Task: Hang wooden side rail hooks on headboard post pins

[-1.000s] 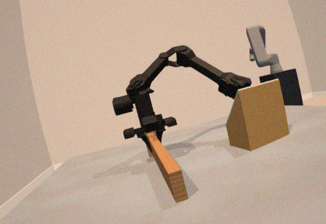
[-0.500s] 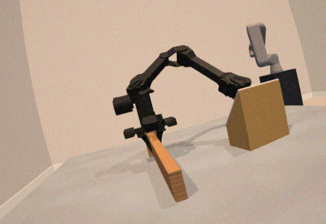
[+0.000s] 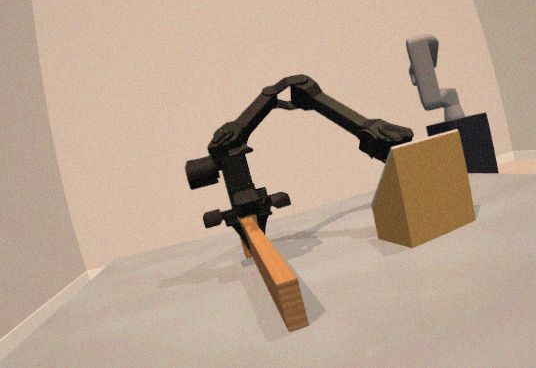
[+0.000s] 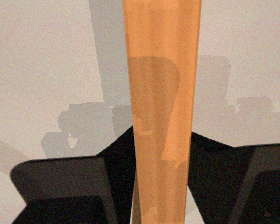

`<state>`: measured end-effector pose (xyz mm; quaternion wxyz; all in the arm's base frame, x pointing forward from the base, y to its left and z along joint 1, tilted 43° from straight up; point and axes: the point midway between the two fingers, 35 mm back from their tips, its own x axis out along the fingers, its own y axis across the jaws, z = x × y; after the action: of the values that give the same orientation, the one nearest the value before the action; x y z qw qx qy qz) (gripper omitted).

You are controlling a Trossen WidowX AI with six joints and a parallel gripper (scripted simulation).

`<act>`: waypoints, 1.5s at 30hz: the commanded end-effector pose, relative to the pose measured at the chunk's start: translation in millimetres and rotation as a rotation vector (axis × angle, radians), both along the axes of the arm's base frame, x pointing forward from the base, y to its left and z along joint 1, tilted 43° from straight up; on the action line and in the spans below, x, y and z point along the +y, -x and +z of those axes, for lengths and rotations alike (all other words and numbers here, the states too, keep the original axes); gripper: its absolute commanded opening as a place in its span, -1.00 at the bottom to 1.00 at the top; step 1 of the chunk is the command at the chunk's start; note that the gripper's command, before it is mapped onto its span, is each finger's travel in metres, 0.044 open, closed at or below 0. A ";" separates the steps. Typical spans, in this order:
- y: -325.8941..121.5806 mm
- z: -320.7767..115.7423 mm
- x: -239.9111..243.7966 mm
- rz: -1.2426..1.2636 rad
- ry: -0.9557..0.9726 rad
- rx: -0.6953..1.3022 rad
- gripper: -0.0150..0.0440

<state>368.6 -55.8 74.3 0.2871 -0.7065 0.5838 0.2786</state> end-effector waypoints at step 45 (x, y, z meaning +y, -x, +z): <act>-2.2 -0.9 -3.5 0.009 0.001 -0.007 -0.49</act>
<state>369.7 -59.2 72.5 0.2882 -0.7077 0.5811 0.2800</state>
